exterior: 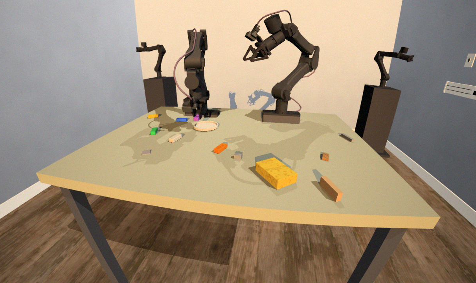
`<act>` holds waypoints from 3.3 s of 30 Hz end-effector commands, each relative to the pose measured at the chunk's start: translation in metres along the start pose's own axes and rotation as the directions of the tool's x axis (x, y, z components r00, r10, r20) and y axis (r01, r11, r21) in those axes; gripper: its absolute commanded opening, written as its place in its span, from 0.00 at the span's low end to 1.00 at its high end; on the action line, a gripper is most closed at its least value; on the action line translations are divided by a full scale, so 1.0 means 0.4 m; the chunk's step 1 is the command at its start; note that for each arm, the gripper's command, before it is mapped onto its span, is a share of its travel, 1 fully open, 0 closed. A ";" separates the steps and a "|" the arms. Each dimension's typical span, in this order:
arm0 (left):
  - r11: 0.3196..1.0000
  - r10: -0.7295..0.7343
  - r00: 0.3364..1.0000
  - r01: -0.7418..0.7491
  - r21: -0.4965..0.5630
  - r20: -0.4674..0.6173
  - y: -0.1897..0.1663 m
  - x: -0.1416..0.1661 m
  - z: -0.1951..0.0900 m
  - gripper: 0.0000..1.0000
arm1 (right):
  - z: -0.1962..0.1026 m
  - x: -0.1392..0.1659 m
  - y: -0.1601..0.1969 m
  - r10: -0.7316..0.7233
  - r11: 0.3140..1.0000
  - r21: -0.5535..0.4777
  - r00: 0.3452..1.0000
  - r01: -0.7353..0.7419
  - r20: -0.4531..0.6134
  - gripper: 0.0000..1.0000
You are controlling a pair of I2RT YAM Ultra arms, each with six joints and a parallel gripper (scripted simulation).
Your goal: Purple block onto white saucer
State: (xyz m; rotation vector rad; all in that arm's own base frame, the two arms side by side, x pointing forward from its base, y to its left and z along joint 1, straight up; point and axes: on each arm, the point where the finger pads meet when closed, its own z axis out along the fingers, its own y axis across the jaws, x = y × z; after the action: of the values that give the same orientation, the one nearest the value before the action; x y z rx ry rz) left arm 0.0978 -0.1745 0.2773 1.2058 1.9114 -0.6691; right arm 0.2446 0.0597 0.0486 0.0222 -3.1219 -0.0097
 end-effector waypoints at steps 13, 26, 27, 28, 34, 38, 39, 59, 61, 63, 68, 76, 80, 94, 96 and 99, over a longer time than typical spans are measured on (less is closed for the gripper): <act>0.999 -0.008 1.000 0.007 -0.049 -0.010 -0.030 -0.013 -0.072 1.00 | -0.004 0.005 0.003 0.001 1.000 -0.001 1.000 -0.001 0.018 0.18; 0.998 -0.010 1.000 0.010 -0.057 -0.006 -0.028 -0.015 -0.079 1.00 | 0.057 0.048 0.049 0.008 1.000 -0.005 1.000 -0.008 0.030 0.18; 0.998 -0.010 1.000 0.010 -0.057 -0.006 -0.028 -0.015 -0.079 1.00 | 0.057 0.048 0.049 0.008 1.000 -0.005 1.000 -0.008 0.030 0.18; 0.998 -0.010 1.000 0.010 -0.057 -0.006 -0.028 -0.015 -0.079 1.00 | 0.063 0.053 0.054 0.008 1.000 -0.006 1.000 -0.008 0.029 0.18; 0.998 -0.010 1.000 0.010 -0.057 -0.006 -0.028 -0.015 -0.079 1.00 | 0.092 0.073 0.072 0.009 1.000 -0.003 1.000 -0.008 0.020 0.18; 0.998 -0.010 1.000 0.010 -0.057 -0.006 -0.028 -0.015 -0.079 1.00 | 0.099 0.074 0.074 0.009 1.000 -0.003 1.000 -0.008 0.020 0.18; 0.998 -0.010 1.000 0.010 -0.057 -0.006 -0.028 -0.015 -0.079 1.00 | 0.105 0.075 0.074 0.009 1.000 -0.001 1.000 -0.009 0.015 0.18; 0.999 -0.006 1.000 0.006 -0.054 -0.014 -0.030 -0.014 -0.067 1.00 | 0.088 0.063 0.069 0.008 1.000 0.002 1.000 -0.009 0.028 0.48; 0.999 -0.006 1.000 0.006 -0.054 -0.014 -0.030 -0.014 -0.067 1.00 | 0.088 0.063 0.069 0.008 1.000 0.002 1.000 -0.009 0.028 0.48; 0.999 -0.006 1.000 0.006 -0.054 -0.014 -0.030 -0.014 -0.067 1.00 | 0.068 0.044 0.068 0.017 1.000 -0.008 0.998 -0.016 0.052 0.48; 0.999 -0.006 1.000 0.006 -0.054 -0.014 -0.030 -0.014 -0.067 1.00 | 0.026 0.035 0.067 0.016 1.000 -0.015 0.997 -0.015 0.071 0.48; 0.999 -0.006 1.000 0.006 -0.054 -0.014 -0.030 -0.014 -0.067 1.00 | -0.037 0.039 0.065 -0.002 1.000 -0.011 0.997 0.003 0.077 0.88; 0.999 -0.006 1.000 0.006 -0.054 -0.014 -0.030 -0.014 -0.067 1.00 | -0.044 0.044 0.066 -0.046 0.999 -0.007 0.994 0.047 0.096 1.00; 0.999 -0.006 1.000 0.006 -0.054 -0.014 -0.030 -0.014 -0.067 1.00 | -0.152 0.157 0.045 -0.315 0.942 -0.010 0.890 0.336 0.330 1.00; 0.999 -0.006 1.000 0.006 -0.054 -0.014 -0.030 -0.014 -0.067 1.00 | -0.160 0.161 0.043 -0.324 0.938 -0.008 0.880 0.348 0.347 1.00; 0.999 -0.006 1.000 0.006 -0.054 -0.014 -0.030 -0.014 -0.067 1.00 | -0.176 0.171 0.039 -0.343 0.928 -0.003 0.856 0.373 0.386 1.00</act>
State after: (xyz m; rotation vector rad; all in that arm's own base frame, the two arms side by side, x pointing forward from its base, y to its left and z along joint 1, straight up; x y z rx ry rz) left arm 0.0813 -0.1633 0.2857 1.1868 1.9646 -0.5908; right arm 0.1889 0.0768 0.1190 0.5683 -3.4505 -0.1464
